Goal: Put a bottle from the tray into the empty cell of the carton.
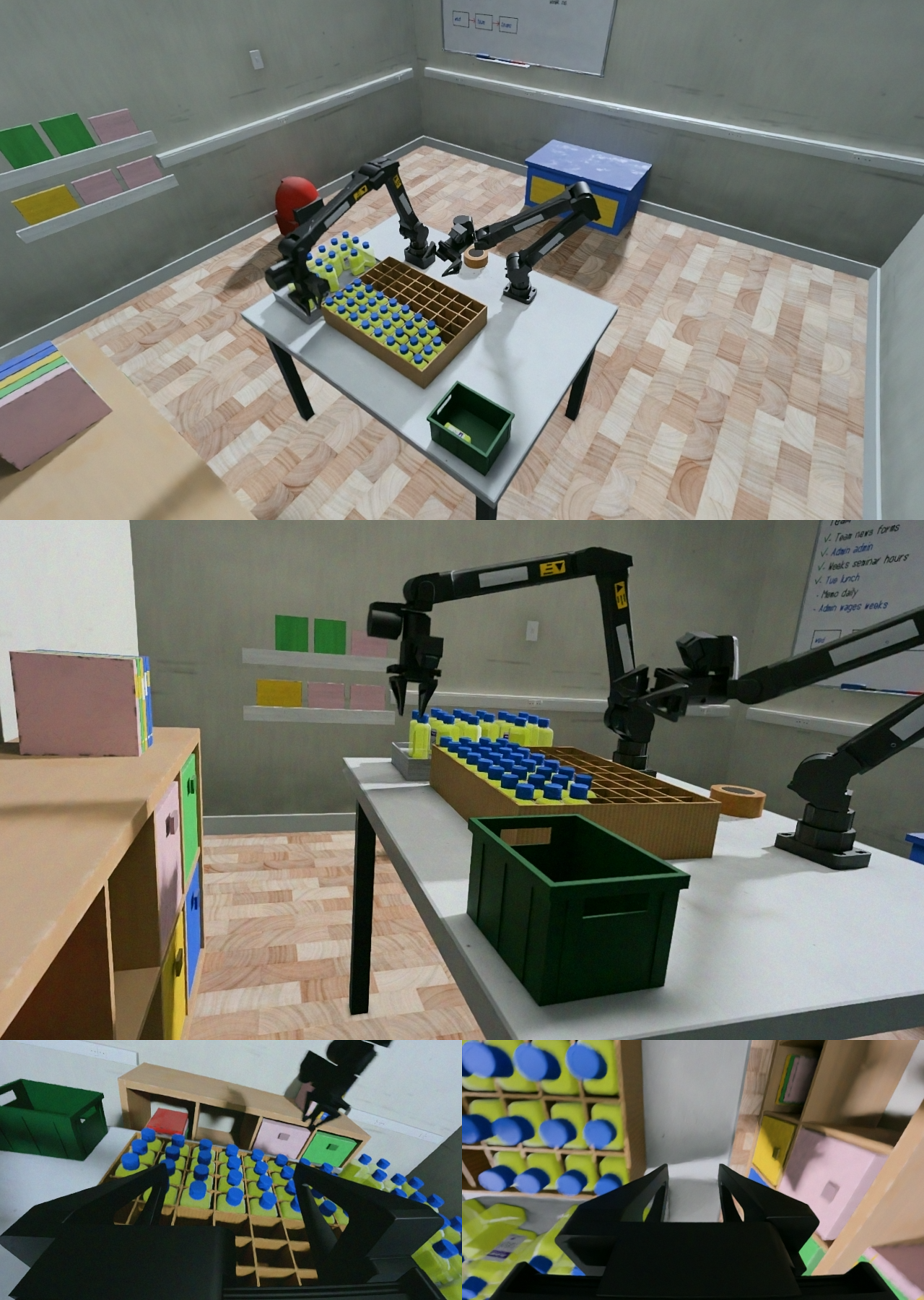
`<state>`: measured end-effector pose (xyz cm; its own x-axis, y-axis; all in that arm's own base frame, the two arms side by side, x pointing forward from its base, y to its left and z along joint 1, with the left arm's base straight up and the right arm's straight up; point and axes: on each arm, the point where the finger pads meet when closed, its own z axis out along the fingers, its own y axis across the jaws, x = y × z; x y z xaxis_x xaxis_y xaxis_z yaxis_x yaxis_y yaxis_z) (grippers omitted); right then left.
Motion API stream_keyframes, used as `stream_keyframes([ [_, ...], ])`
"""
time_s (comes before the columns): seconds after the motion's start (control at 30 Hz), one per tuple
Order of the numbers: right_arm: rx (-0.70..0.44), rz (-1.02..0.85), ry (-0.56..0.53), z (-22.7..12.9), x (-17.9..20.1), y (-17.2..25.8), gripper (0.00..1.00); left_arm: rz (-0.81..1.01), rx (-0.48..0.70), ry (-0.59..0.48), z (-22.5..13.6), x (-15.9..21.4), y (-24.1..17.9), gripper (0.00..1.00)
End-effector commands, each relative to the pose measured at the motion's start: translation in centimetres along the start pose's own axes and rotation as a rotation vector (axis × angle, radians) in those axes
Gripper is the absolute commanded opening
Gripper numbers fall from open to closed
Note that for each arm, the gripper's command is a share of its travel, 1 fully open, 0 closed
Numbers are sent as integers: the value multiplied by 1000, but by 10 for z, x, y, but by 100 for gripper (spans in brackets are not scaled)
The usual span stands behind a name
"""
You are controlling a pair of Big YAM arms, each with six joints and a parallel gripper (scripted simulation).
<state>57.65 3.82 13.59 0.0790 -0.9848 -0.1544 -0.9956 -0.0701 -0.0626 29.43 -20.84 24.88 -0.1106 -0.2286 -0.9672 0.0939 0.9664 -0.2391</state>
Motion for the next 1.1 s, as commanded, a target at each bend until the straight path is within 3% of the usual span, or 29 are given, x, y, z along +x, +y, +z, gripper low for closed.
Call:
stream_keyframes([
  [0.0, 43, 66, -2, -34, 19, 11, 44, -16, -12, -36, 20, -36, -17, 100],
  [0.07, 70, 80, -3, -39, 26, 6, 44, -10, -15, -34, 23, -36, -14, 100],
  [0.53, 106, 423, -55, -91, 114, 128, 44, 47, -47, -59, 90, -113, 1, 100],
  [0.67, 119, 448, -65, -87, 118, 136, 44, 54, -42, -55, 97, -120, 3, 100],
  [1.07, 169, 726, -106, -108, 151, 243, 44, 99, -70, -93, 140, -192, 39, 100],
])
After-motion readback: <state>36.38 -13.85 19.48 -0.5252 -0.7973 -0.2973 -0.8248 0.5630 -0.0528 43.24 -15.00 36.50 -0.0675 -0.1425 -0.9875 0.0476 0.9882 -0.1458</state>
